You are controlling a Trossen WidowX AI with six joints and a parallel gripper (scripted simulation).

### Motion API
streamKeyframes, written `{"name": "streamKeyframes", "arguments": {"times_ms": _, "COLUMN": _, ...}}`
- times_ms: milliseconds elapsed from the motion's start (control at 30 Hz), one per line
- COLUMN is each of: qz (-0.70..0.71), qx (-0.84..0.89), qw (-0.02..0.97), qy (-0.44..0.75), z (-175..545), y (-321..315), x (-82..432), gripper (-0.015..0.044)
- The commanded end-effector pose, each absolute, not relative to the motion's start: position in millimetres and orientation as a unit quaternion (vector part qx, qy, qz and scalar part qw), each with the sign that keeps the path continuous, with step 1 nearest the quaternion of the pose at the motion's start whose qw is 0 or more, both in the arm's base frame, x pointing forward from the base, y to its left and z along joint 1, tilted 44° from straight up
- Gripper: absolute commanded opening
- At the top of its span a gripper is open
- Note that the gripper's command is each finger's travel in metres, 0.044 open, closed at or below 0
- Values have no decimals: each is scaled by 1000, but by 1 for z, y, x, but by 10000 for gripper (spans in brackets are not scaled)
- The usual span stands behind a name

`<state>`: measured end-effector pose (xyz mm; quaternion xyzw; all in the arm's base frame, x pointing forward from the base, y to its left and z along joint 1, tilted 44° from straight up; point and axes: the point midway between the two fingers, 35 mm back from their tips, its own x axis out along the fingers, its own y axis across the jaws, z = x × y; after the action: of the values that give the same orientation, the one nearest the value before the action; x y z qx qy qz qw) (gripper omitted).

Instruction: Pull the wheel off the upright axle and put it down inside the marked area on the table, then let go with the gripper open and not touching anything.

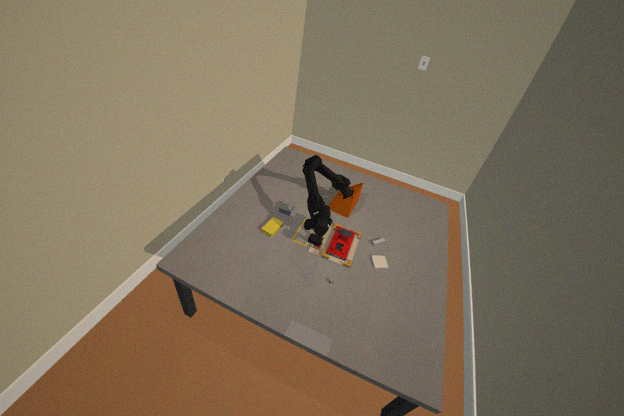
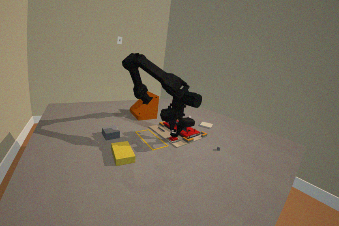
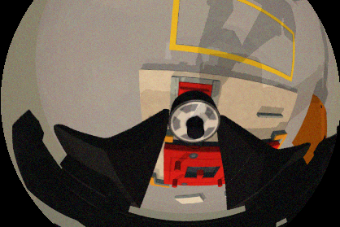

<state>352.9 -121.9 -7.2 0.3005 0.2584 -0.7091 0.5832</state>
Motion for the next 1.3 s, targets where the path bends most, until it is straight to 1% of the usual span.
{"name": "streamKeyframes", "arguments": {"times_ms": 0, "qz": -709, "qx": 303, "qw": 583, "qy": 257, "z": -6, "y": -121, "x": 354, "gripper": 0}}
{"name": "streamKeyframes", "arguments": {"times_ms": 1267, "qz": -710, "qx": 301, "qw": 582, "qy": 258, "z": 3, "y": -112, "x": 356, "gripper": 0}}
